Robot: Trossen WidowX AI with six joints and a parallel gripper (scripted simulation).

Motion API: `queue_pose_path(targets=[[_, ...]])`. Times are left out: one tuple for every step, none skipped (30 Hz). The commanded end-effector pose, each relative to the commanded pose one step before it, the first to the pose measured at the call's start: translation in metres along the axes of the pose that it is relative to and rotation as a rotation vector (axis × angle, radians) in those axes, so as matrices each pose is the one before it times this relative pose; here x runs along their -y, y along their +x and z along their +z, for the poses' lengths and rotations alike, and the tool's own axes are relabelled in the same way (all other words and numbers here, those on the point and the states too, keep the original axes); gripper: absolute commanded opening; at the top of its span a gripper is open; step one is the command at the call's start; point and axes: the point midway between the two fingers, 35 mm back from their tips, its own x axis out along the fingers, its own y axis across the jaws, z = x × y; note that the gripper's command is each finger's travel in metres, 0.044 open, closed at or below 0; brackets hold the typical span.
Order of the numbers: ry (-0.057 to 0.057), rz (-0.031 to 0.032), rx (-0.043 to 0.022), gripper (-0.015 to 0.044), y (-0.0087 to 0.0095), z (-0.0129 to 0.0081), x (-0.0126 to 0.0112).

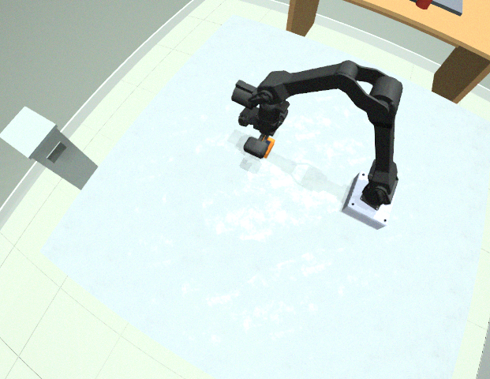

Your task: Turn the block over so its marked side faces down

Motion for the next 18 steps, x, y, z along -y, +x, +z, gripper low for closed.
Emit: queue_pose_path(targets=[[0.0021, -0.00569, -0.00649, 0.044, 0.00818, -0.00241, 0.00086], [0.0, 0.0, -0.00001, 0.044, 0.00164, -0.00004, 0.0], [0.0, 0.0, -0.00001, 0.044, 0.00163, -0.00005, 0.0], [0.0, 0.0, -0.00001, 0.044, 0.00163, -0.00006, 0.0], [0.0, 0.0, -0.00001, 0.044, 0.00163, -0.00007, 0.0], [0.0, 0.0, -0.00001, 0.044, 0.00163, -0.00008, 0.0], [0.0, 0.0, -0.00001, 0.044, 0.00133, -0.00007, 0.0], [0.0, 0.0, -0.00001, 0.044, 0.00079, -0.00004, 0.0], [0.0, 0.0, 0.0, 0.044, 0.00026, -0.00002, 0.0], [0.0, 0.0, 0.0, 0.0414, 0.0, 0.0, 0.0], [0.0, 0.0, 0.0, 0.0387, 0.0, 0.0, 0.0], [0.0, 0.0, 0.0, 0.0361, 0.0, 0.0, 0.0], [0.0, 0.0, 0.0, 0.0335, 0.0, 0.0, 0.0], [0.0, 0.0, 0.0, 0.0309, 0.0, 0.0, 0.0], [0.0, 0.0, 0.0, 0.0282, 0.0, 0.0, 0.0], [0.0, 0.0, 0.0, 0.0276, 0.0, 0.0, 0.0], [0.0, 0.0, 0.0, 0.0269, 0.0, 0.0, 0.0], [0.0, 0.0, 0.0, 0.0263, 0.0, 0.0, 0.0]])
